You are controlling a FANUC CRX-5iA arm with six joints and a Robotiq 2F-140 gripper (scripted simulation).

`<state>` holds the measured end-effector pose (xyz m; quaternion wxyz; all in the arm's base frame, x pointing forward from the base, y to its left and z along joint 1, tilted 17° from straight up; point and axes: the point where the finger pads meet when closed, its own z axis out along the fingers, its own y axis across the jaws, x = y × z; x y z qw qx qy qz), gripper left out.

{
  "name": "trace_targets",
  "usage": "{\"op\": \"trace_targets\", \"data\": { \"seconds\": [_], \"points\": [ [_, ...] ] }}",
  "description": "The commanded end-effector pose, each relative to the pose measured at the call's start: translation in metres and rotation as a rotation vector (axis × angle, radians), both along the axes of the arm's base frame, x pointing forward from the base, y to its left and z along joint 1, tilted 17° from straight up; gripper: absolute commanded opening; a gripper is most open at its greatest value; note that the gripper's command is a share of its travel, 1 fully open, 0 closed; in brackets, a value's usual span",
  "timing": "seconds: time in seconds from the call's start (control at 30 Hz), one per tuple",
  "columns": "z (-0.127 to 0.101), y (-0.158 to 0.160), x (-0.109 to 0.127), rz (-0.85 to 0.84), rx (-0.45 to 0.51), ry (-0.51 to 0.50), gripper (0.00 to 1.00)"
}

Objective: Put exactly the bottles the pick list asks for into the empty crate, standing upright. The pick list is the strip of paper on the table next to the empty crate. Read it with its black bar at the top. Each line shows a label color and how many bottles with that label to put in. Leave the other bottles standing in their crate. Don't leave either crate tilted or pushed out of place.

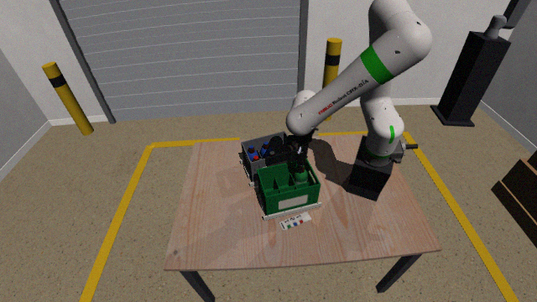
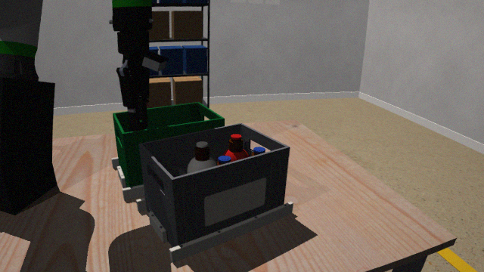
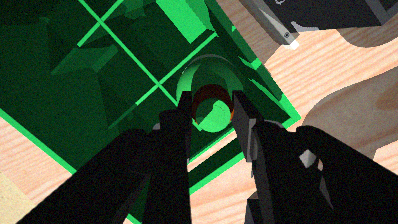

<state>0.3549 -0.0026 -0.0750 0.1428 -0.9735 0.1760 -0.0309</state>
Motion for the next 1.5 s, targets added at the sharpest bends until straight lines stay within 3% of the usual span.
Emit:
{"op": "trace_targets", "data": {
  "seconds": [0.0, 1.47],
  "points": [
    [-0.001, 0.0, 0.001, 0.0, 0.0, -0.001, 0.1],
    [-0.019, 0.005, 0.003, 0.0, 0.0, -0.001, 0.1]
  ]
}}
